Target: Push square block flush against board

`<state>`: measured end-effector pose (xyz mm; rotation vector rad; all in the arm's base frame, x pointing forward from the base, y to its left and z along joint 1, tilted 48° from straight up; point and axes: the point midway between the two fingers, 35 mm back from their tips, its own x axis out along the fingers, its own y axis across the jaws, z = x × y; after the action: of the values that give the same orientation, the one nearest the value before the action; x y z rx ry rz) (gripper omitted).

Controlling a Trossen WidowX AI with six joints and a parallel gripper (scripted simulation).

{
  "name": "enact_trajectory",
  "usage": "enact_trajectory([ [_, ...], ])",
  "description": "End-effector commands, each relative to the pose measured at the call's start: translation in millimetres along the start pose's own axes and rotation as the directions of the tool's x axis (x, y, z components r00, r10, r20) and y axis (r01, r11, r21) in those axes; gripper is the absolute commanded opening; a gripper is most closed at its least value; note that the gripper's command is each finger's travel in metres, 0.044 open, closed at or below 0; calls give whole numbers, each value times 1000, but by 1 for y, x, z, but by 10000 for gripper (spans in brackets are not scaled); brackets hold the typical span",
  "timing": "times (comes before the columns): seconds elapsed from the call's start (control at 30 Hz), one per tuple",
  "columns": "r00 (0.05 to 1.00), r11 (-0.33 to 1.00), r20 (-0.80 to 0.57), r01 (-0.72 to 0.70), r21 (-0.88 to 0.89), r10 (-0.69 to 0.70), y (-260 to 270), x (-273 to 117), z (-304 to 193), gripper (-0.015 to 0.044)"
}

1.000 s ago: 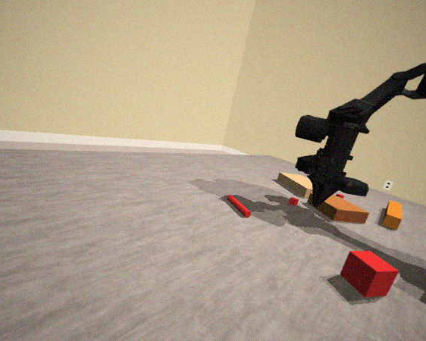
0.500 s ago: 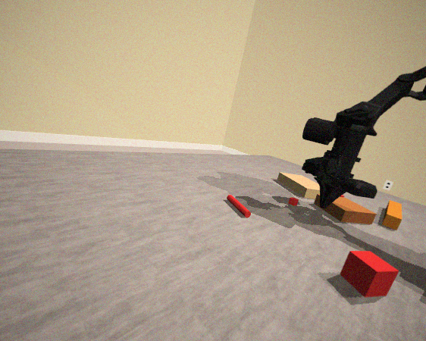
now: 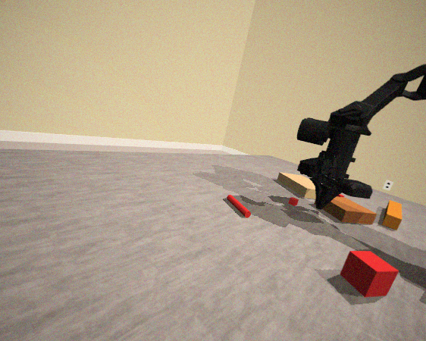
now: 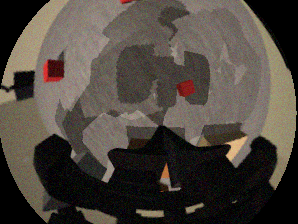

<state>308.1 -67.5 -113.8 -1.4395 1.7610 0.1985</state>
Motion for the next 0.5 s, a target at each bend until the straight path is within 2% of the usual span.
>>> enact_trajectory([
  [0.0,1000,1000,1,0,2,0,-1,0,8,0],
  [0.47,1000,1000,2,0,3,0,-2,0,31,0],
])
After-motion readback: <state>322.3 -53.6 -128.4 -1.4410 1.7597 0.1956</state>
